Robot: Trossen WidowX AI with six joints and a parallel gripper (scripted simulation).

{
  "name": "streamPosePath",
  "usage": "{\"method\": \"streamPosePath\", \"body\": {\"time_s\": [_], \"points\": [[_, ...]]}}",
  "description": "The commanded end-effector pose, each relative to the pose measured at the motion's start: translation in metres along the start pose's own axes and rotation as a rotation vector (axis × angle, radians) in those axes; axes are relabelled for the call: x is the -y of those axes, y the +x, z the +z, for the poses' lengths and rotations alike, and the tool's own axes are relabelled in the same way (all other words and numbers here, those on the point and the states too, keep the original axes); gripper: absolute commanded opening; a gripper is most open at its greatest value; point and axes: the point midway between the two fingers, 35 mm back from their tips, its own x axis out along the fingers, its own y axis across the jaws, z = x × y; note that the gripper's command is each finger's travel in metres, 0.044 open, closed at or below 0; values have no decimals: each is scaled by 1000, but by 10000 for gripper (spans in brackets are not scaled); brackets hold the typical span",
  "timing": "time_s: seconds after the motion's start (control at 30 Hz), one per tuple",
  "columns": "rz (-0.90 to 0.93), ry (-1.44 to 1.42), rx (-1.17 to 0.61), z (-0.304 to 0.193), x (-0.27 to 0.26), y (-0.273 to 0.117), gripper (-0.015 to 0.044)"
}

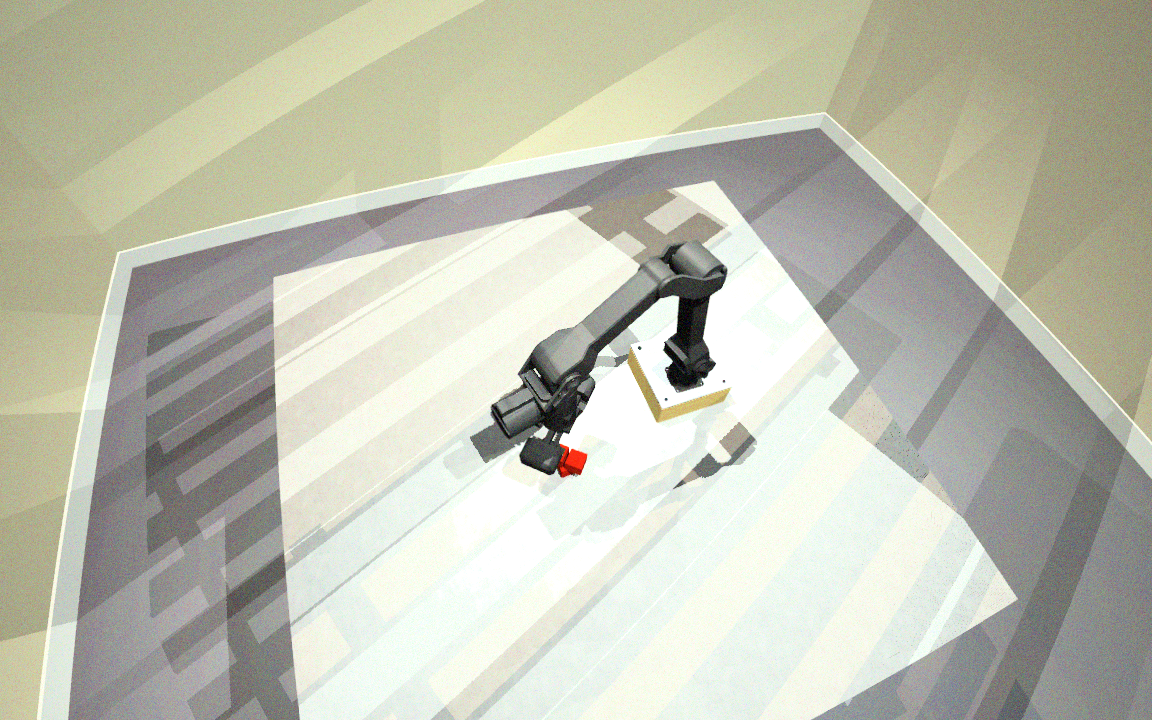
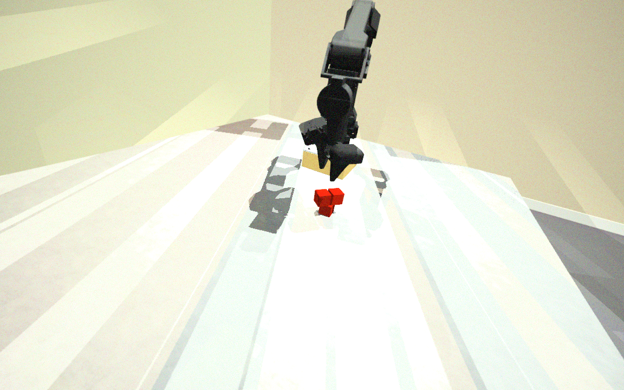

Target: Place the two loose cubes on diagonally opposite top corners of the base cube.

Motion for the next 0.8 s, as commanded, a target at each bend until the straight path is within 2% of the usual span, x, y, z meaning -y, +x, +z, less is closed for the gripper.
{"method": "streamPosePath", "body": {"time_s": [0.0,0.47,0.77], "points": [[6,0,4,1,-1,-6,400],[1,0,0,-2,-2,-7,400],[5,0,-8,-113,-49,-10,400]]}}
